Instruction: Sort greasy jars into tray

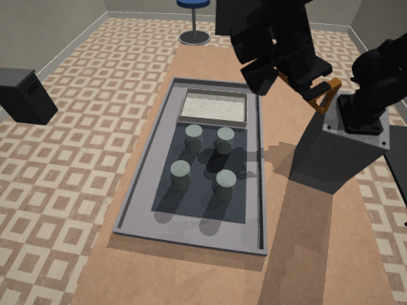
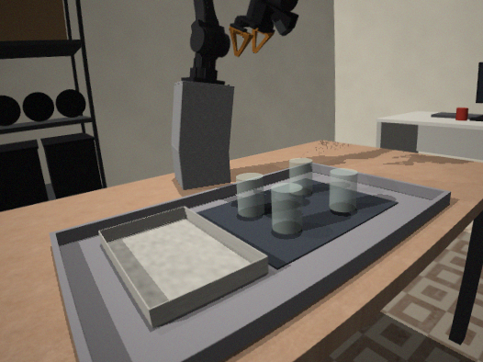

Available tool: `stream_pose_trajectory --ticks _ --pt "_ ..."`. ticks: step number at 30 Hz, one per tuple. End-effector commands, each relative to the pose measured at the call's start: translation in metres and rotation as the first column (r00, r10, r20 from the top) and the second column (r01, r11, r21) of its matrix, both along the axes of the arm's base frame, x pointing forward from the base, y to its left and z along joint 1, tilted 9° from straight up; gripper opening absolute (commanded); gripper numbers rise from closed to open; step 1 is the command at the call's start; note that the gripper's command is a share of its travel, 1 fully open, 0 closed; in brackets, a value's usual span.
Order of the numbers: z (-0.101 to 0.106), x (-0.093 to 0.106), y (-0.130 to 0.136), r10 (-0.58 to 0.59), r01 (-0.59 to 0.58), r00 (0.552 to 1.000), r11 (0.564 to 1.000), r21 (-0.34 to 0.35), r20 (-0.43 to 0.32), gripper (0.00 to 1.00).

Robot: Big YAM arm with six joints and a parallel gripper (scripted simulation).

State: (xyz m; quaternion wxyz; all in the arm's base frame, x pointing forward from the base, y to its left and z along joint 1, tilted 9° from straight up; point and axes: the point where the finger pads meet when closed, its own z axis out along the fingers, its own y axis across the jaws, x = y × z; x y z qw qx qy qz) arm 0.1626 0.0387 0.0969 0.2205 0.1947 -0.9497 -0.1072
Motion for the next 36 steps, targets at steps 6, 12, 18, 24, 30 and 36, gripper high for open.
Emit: stream_pose_trajectory --ticks 6,12,18,24,30,36 --pt "0.001 0.002 0.000 0.000 0.000 1.000 1.000 0.001 0.006 1.00" --pt "0.001 0.002 0.000 0.000 0.000 1.000 1.000 0.001 0.006 1.00" --pt "0.001 0.002 0.000 0.000 0.000 1.000 1.000 0.001 0.006 1.00" --pt "0.001 0.002 0.000 0.000 0.000 1.000 1.000 0.001 0.006 1.00" --pt "0.001 0.002 0.000 0.000 0.000 1.000 1.000 0.001 0.006 1.00" --pt "-0.006 0.012 -0.002 -0.016 0.016 1.000 1.000 0.001 0.003 1.00"
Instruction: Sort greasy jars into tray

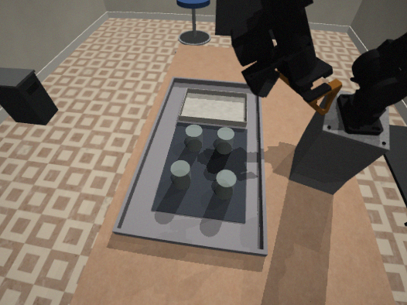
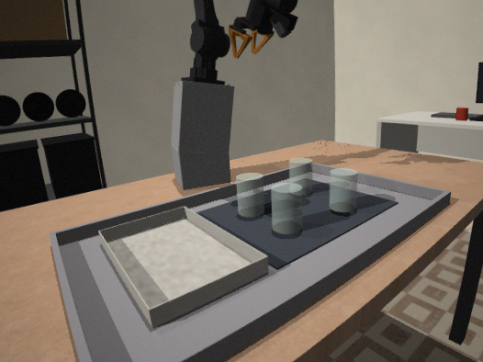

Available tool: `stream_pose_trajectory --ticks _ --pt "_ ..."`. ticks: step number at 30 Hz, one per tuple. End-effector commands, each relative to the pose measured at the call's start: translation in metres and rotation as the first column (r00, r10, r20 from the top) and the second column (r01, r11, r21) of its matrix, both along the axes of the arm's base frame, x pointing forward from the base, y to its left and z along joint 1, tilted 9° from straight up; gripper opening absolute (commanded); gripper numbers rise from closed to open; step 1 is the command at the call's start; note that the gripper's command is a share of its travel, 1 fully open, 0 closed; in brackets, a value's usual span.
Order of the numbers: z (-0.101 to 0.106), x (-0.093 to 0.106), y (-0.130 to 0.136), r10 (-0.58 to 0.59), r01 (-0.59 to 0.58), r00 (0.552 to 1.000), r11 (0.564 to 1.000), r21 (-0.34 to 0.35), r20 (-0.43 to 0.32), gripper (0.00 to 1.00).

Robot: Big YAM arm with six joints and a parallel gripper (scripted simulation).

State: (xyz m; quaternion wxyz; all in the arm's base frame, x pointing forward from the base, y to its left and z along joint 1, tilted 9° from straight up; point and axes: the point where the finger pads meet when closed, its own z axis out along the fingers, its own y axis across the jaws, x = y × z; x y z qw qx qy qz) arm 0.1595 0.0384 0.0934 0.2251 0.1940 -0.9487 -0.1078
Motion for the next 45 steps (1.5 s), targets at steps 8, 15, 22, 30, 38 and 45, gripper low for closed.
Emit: stream_pose_trajectory --ticks 8,15,22,30,38,45 --pt "-0.033 0.058 -0.009 -0.080 0.080 0.997 0.997 0.005 0.001 1.00" --pt "-0.052 0.085 -0.014 -0.119 0.119 0.993 0.993 0.006 -0.006 1.00" --pt "-0.079 0.122 -0.020 -0.174 0.175 0.985 0.985 0.007 -0.017 1.00" --pt "-0.109 0.165 -0.028 -0.237 0.237 0.971 0.971 0.008 -0.029 1.00" --pt "-0.132 0.197 -0.033 -0.283 0.283 0.958 0.959 0.008 -0.038 1.00" --pt "-0.146 0.211 -0.031 -0.321 0.321 0.944 0.947 0.010 0.075 1.00"
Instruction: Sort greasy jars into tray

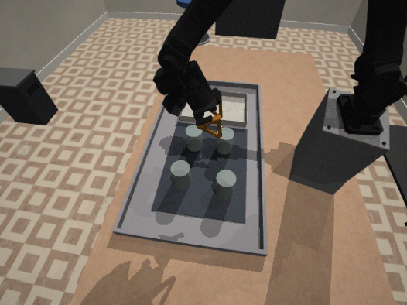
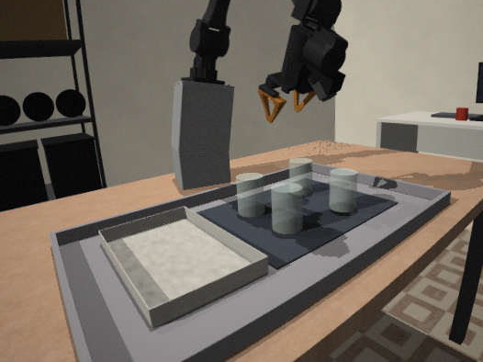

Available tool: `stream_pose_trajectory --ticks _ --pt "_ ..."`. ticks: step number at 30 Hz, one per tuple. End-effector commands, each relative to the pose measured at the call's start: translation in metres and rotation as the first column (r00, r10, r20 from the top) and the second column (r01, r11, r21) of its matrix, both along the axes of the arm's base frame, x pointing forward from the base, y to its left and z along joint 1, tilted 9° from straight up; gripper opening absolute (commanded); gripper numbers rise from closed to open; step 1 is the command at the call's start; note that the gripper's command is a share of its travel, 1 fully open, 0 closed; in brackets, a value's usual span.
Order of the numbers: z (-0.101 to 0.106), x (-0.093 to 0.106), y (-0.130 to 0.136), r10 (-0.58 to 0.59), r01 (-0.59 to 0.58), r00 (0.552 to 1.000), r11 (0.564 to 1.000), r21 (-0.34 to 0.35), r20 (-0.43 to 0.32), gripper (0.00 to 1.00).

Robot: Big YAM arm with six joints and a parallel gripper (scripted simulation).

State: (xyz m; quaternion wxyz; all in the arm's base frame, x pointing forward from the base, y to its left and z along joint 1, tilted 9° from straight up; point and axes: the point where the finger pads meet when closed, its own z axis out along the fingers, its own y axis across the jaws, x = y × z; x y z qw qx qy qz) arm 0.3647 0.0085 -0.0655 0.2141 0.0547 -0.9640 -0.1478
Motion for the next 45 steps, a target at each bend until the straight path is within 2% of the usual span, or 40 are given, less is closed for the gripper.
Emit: stream_pose_trajectory --ticks 1,8,9,16,17,26,27,34,35,44,45 --pt "0.013 0.006 -0.001 -0.035 0.038 0.995 0.999 -0.029 0.090 1.00" --pt "0.013 0.006 -0.001 -0.035 0.038 0.995 0.999 -0.029 0.090 1.00" --pt "0.006 0.008 -0.003 -0.067 0.078 0.981 0.995 -0.055 0.184 1.00" --pt "0.006 0.008 -0.003 -0.067 0.078 0.981 0.995 -0.055 0.184 1.00" --pt "0.002 0.014 -0.005 -0.093 0.118 0.956 0.990 -0.077 0.278 1.00" --pt "0.002 0.014 -0.005 -0.093 0.118 0.956 0.990 -0.077 0.278 1.00" --pt "0.003 0.025 -0.007 -0.117 0.164 0.920 0.982 -0.096 0.375 1.00" --pt "0.003 0.025 -0.007 -0.117 0.164 0.920 0.982 -0.096 0.375 1.00" --pt "0.009 0.038 -0.008 -0.131 0.201 0.880 0.974 -0.107 0.456 1.00" --pt "0.009 0.038 -0.008 -0.131 0.201 0.880 0.974 -0.107 0.456 1.00" --pt "0.003 0.032 -0.011 -0.131 0.196 0.891 0.975 -0.107 0.435 1.00"
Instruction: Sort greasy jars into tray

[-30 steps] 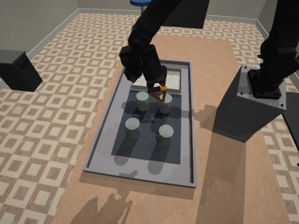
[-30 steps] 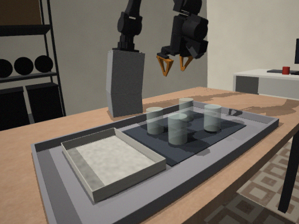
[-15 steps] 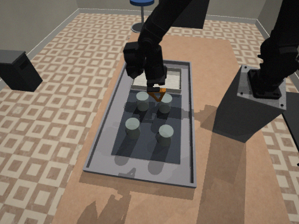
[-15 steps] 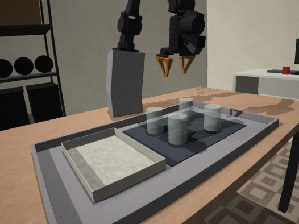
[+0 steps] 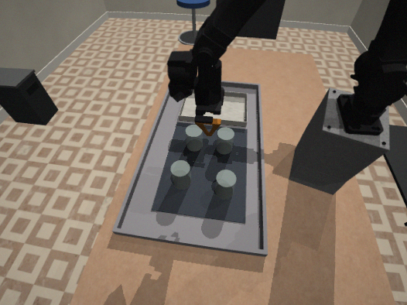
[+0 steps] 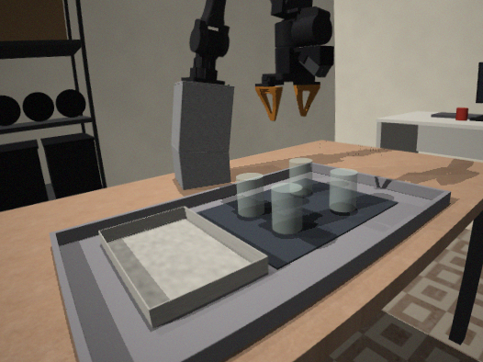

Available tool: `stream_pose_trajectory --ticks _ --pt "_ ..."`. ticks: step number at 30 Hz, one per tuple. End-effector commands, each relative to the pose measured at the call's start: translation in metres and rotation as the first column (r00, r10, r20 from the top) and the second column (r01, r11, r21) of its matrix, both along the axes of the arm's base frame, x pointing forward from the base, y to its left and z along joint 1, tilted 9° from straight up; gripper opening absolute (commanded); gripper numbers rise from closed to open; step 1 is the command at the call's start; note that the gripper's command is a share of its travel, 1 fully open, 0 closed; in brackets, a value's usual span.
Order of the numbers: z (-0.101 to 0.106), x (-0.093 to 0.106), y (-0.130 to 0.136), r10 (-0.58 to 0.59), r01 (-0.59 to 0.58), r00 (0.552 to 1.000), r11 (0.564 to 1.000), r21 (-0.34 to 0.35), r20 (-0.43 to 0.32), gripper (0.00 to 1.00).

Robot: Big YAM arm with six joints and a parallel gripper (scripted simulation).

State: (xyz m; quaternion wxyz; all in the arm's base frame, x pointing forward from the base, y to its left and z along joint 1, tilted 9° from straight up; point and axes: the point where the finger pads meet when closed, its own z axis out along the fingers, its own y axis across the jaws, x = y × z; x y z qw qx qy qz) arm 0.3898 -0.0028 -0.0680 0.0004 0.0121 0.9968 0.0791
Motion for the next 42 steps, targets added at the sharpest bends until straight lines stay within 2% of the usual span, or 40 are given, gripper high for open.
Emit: stream_pose_trajectory --ticks 1,4,21,22,41,42 --pt "0.009 0.010 0.002 -0.003 0.003 0.999 1.000 -0.005 0.032 1.00" --pt "0.017 0.020 0.005 -0.004 0.004 0.999 1.000 -0.006 0.044 1.00" --pt "0.023 0.027 0.005 -0.004 0.004 0.999 1.000 -0.006 0.044 1.00" --pt "0.023 0.027 0.005 -0.004 0.004 0.999 1.000 -0.006 0.044 0.00" --pt "0.023 0.027 0.005 -0.004 0.004 0.999 1.000 -0.006 0.044 0.00" --pt "0.015 0.027 0.007 -0.004 0.004 0.999 1.000 -0.006 0.044 0.00"
